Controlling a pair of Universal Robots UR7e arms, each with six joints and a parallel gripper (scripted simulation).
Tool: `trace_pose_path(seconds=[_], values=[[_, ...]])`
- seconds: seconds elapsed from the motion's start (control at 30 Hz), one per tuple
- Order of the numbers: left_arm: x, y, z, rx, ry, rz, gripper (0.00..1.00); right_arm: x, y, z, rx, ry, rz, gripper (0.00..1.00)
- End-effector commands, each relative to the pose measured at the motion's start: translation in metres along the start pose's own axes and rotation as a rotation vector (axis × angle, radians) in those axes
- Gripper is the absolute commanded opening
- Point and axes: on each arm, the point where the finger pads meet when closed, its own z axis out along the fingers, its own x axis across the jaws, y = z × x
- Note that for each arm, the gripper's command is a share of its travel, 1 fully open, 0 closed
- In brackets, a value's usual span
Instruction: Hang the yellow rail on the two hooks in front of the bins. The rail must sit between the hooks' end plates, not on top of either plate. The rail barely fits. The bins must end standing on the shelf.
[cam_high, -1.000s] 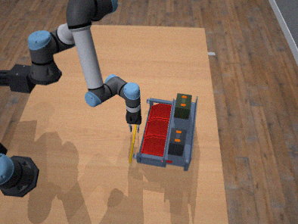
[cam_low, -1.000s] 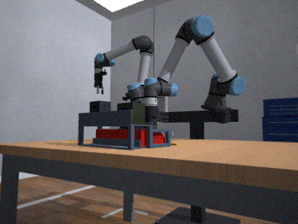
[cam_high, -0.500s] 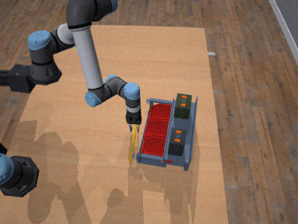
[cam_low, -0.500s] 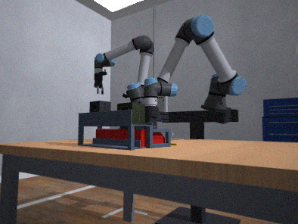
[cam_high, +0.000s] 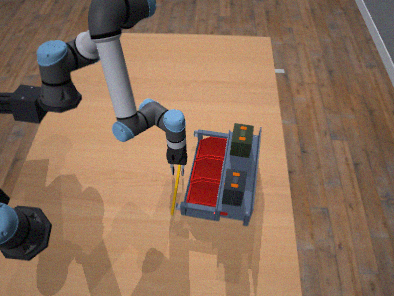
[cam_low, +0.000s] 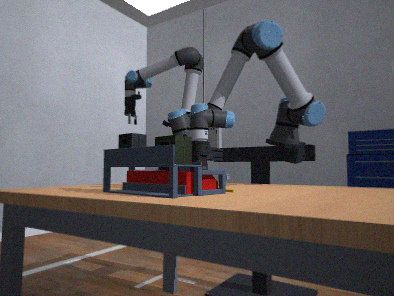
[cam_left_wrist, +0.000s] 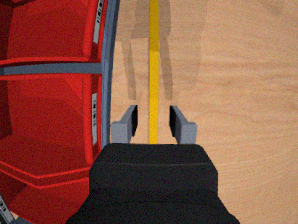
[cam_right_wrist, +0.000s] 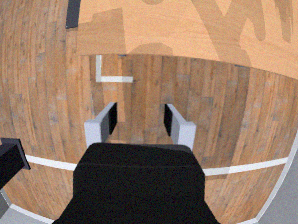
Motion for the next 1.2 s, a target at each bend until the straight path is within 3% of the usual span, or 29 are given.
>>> trace_pose_path(seconds=[0.0,1.17], values=[[-0.0005,-0.0003,0.0009,0.001,-0.001,0.0,0.74,0.0001,0.0003,-0.0005,-0.002,0.0,0.0,1.0],[-0.0005,-0.0003,0.0103,0.001,-0.001,0.0,0.74,0.0001,0.0003,-0.0005,-0.002,0.0,0.0,1.0]])
